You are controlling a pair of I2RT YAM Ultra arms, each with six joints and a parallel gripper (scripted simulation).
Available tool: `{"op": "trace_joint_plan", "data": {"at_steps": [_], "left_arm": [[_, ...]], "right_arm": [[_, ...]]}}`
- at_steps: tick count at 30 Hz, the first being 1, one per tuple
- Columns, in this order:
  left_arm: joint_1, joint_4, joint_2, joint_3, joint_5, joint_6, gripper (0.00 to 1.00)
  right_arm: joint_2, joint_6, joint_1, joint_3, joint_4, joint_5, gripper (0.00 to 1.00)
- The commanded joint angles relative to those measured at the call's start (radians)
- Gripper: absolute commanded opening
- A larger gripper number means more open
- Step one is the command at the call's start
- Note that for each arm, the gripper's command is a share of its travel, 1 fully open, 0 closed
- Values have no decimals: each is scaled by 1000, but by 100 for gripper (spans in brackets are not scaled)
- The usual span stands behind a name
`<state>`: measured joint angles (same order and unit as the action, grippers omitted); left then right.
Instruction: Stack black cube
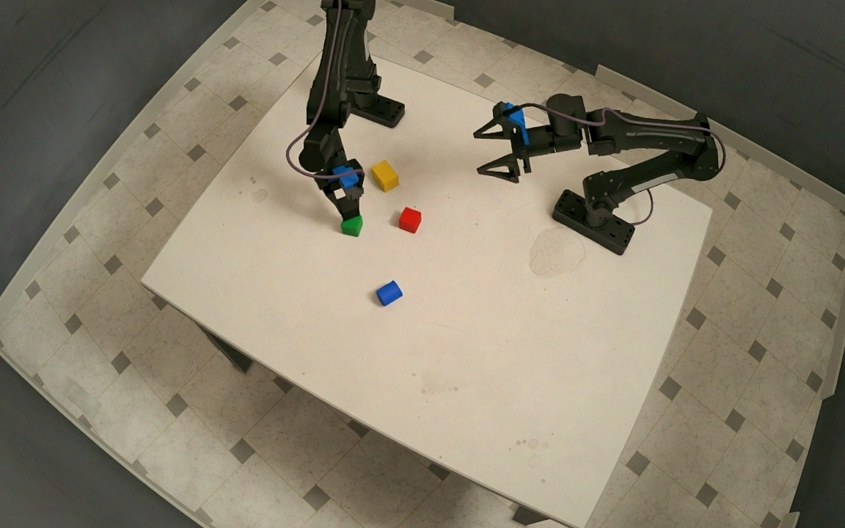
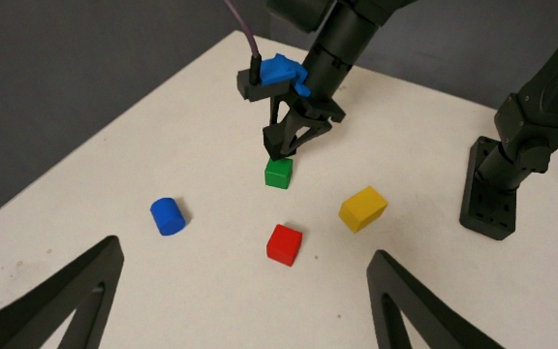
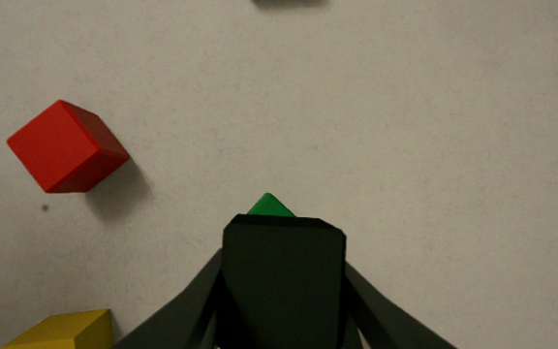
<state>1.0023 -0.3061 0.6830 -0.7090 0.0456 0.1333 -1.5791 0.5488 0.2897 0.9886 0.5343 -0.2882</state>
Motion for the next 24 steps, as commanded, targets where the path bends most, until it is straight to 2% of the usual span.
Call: {"op": "trace_joint_plan", "data": {"at_steps": [1, 24], "left_arm": [[-4, 24, 2, -1, -4, 1, 100], [-4, 24, 2, -1, -4, 1, 100]], "right_arm": [[-21, 5, -7, -29, -50, -19, 35], [-52, 5, -8, -77, -130, -20, 35]]}}
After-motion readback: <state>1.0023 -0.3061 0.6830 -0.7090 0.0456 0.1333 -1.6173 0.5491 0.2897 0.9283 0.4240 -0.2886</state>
